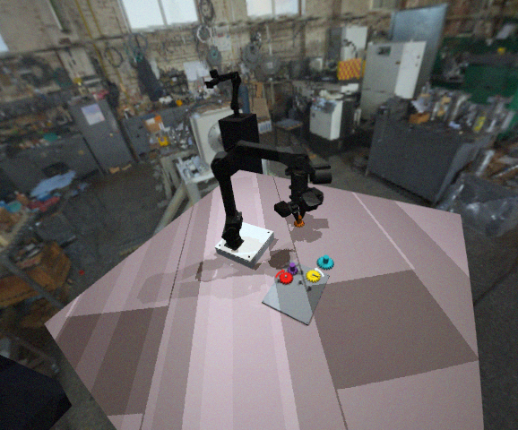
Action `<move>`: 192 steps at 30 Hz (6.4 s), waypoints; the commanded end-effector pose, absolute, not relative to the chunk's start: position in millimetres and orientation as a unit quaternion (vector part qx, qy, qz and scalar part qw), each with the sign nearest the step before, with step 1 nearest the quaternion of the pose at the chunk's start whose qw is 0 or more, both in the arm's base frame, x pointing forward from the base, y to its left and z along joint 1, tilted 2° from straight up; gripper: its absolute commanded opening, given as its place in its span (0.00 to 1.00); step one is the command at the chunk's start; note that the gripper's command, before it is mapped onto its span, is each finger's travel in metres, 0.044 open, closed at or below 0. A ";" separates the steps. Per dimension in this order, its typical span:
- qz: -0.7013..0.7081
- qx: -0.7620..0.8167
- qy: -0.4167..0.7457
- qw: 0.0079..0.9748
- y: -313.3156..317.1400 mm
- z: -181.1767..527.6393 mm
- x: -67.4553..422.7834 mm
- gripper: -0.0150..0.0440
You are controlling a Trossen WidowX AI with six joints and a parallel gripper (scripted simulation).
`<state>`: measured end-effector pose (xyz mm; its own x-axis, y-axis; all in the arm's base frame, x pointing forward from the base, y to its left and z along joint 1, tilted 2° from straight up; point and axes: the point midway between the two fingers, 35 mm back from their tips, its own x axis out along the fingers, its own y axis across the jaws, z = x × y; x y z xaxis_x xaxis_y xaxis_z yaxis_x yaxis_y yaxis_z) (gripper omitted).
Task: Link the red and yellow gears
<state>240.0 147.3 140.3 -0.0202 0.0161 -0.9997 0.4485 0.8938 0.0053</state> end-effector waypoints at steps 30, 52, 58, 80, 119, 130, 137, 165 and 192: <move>-0.158 0.161 0.694 0.684 89.3 105.4 285.4 0.25; -0.159 0.160 0.693 0.684 42.7 81.8 305.6 0.25; -0.159 0.160 0.693 0.684 29.2 75.3 309.4 0.25; -0.062 0.063 0.709 0.700 21.3 73.7 311.8 0.25; 0.192 -0.188 0.685 0.677 21.7 58.0 311.2 0.25; 0.164 -0.160 0.692 0.684 21.4 43.6 311.7 0.25; 0.098 -0.095 0.705 0.696 21.9 32.7 311.3 0.25; 0.177 -0.173 0.689 0.681 21.7 27.4 310.6 0.25; 0.118 -0.115 0.702 0.693 21.5 32.3 310.9 0.49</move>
<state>309.9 21.6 26.7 -0.0175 0.0031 -0.9998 -0.3331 0.9428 0.0088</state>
